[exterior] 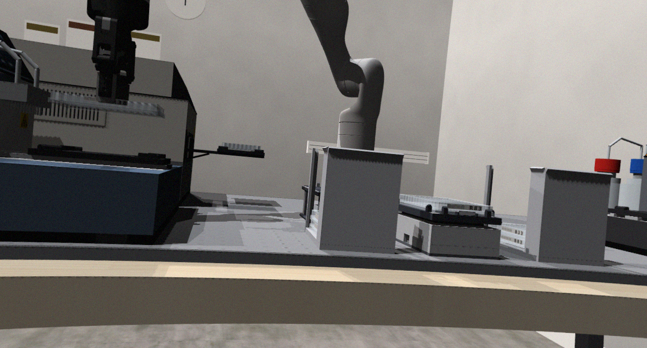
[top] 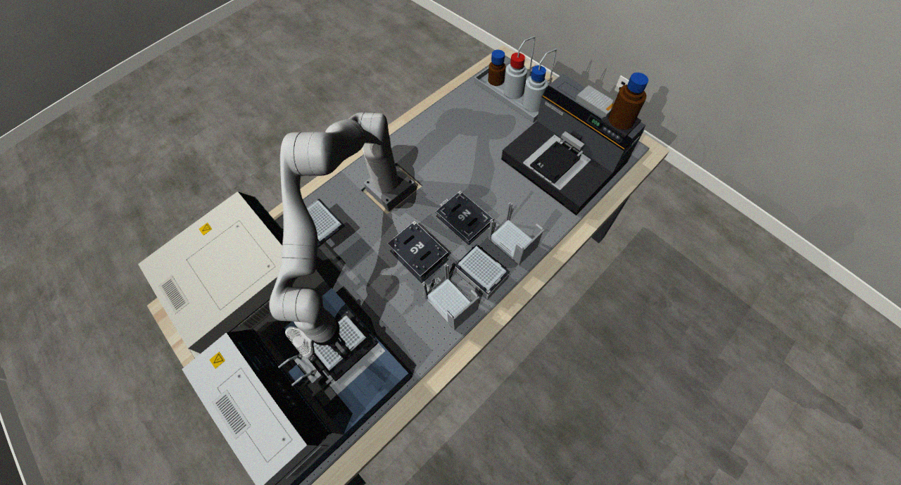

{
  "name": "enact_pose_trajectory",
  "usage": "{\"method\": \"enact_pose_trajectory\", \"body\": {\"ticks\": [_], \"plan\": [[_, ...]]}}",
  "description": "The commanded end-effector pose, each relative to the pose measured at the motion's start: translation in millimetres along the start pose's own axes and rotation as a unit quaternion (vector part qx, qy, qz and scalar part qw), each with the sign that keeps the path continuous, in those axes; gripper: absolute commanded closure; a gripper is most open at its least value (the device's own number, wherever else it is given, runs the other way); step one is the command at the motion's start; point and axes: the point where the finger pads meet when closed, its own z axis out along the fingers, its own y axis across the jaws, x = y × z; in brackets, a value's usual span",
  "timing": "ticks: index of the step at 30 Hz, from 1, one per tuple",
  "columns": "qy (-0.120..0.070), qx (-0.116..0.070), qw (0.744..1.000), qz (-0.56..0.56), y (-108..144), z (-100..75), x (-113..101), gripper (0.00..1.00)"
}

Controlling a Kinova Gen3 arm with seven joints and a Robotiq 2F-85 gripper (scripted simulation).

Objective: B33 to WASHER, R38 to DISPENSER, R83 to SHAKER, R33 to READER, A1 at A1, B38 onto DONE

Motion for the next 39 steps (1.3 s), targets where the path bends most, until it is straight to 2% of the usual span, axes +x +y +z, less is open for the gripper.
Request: {"method": "enact_pose_trajectory", "body": {"ticks": [1,39], "plan": [[0.001,0.001,1.0,0.0,-0.4,-5.1,0.5,0.06],[0.001,0.001,1.0,0.0,-0.4,-49.1,0.4,0.06]]}}
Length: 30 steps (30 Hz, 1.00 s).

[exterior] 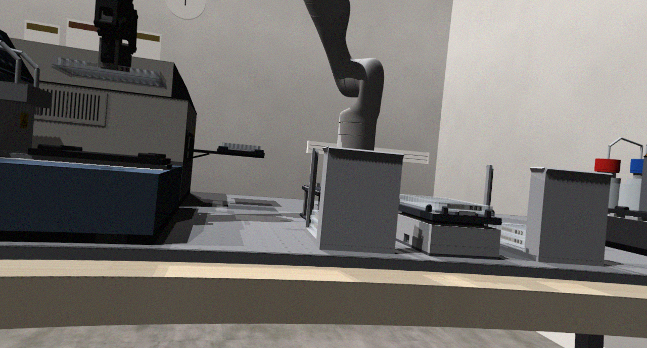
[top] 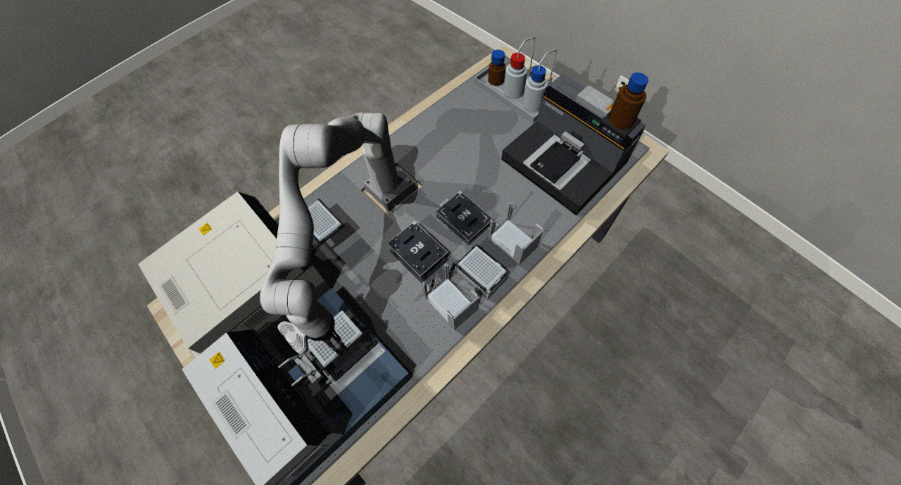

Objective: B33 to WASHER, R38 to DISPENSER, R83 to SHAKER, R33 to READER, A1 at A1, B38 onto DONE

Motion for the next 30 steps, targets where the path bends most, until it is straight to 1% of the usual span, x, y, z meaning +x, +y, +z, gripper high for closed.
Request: {"method": "enact_pose_trajectory", "body": {"ticks": [1,10,12,14,29,30], "plan": [[0.001,0.001,1.0,0.0,-0.4,-6.0,0.4,0.06],[0.001,0.001,1.0,0.0,-0.4,-7.0,0.4,0.06],[0.001,0.001,1.0,0.0,0.0,-7.2,-6.2,0.06],[0.001,0.001,1.0,0.0,0.0,-7.2,-6.2,0.06],[0.001,0.001,1.0,0.0,3.5,-7.0,-56.0,0.06],[0.001,0.001,1.0,0.0,3.5,-7.0,-56.0,0.06]]}}
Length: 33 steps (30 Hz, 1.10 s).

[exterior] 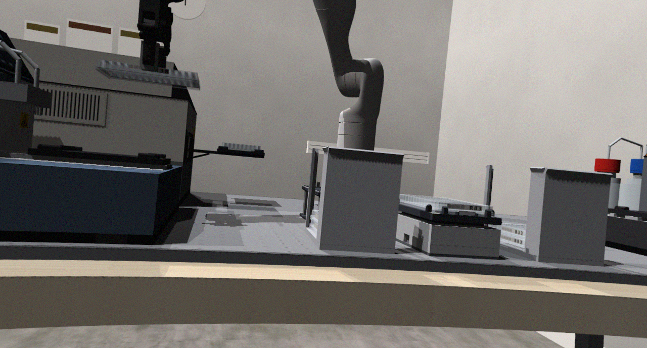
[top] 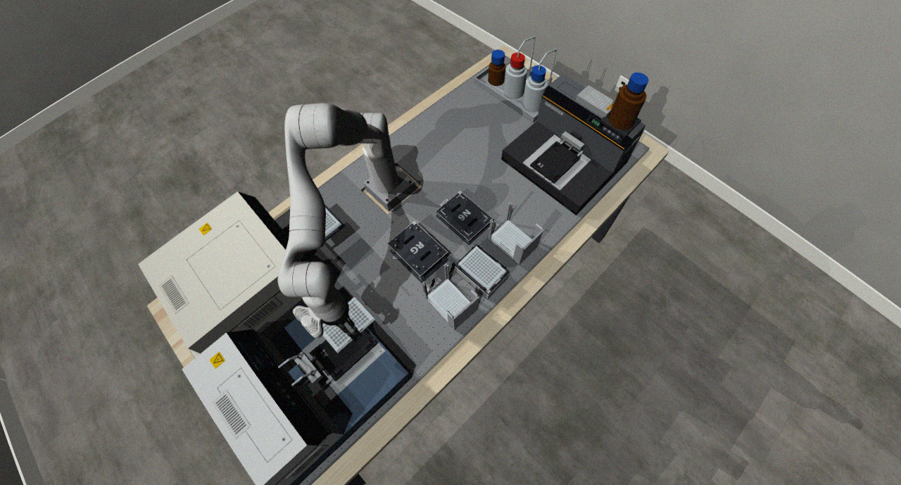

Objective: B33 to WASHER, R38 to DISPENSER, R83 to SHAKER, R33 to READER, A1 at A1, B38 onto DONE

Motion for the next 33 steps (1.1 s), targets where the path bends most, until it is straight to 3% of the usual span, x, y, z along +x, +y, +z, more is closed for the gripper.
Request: {"method": "enact_pose_trajectory", "body": {"ticks": [1,33], "plan": [[0.002,0.002,1.0,0.0,0.1,-1.5,-8.2,0.06],[0.002,0.002,1.0,0.0,7.1,-1.0,-108.0,0.06]]}}
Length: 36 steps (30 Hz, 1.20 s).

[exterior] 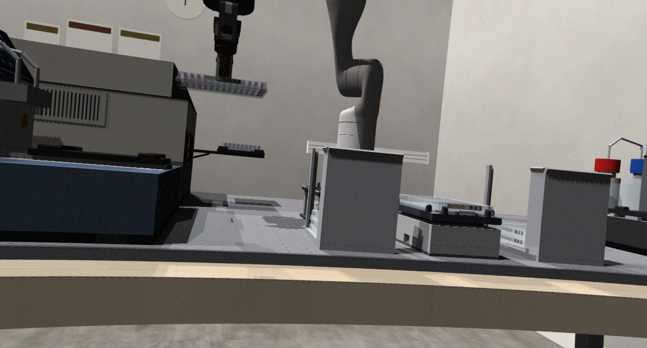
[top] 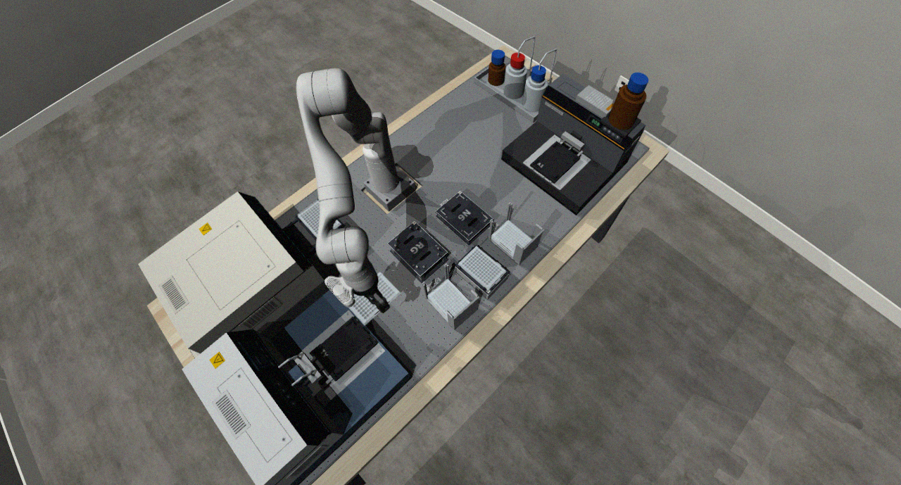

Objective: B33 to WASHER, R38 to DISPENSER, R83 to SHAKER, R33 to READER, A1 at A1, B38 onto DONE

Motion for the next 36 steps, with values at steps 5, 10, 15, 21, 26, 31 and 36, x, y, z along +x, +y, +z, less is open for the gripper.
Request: {"method": "enact_pose_trajectory", "body": {"ticks": [5,10,15,21,26,31,36], "plan": [[0.001,0.001,1.0,0.0,0.9,-1.1,-20.6,0.06],[0.001,0.001,1.0,0.0,2.0,-1.1,-36.1,0.06],[0.001,0.001,1.0,0.0,3.1,-1.0,-52.8,0.06],[0.001,0.001,1.0,0.0,4.0,-1.0,-66.1,0.06],[0.001,0.001,1.0,0.0,5.2,-0.9,-82.7,0.06],[0.001,0.001,1.0,0.0,6.1,-0.9,-96.8,0.06],[0.001,0.001,1.0,0.0,6.8,-0.8,-106.7,0.06]]}}
